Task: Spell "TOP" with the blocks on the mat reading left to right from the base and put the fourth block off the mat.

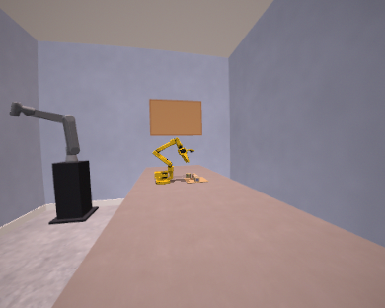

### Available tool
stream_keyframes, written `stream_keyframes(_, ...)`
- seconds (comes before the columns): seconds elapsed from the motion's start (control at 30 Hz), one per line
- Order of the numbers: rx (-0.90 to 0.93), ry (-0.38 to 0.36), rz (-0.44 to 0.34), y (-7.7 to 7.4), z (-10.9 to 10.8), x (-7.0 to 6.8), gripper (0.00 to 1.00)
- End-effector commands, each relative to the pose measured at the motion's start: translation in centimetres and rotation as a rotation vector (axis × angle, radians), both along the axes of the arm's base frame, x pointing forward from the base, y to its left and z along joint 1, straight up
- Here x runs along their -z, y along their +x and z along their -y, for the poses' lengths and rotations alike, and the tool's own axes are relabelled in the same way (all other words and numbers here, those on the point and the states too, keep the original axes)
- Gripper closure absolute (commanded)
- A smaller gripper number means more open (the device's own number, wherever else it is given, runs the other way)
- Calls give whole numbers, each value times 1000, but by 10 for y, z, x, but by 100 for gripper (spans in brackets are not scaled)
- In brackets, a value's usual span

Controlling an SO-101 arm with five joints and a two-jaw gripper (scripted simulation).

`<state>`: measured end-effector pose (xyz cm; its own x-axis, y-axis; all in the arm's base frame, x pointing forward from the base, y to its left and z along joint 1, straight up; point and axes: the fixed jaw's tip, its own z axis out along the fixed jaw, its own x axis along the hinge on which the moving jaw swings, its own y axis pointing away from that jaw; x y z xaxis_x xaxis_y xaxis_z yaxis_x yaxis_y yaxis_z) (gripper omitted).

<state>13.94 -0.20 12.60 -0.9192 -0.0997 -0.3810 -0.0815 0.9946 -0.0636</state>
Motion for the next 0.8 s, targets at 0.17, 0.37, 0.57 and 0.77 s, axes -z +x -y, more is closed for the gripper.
stream_keyframes(0.17, 61, 32, 74, 1, -2, -9, 64)
stream_keyframes(0.37, 64, 34, 75, 0, -3, -9, 64)
stream_keyframes(0.57, 64, 34, 75, 0, -3, -9, 64)
stream_keyframes(0.77, 64, 34, 75, 0, -3, -9, 64)
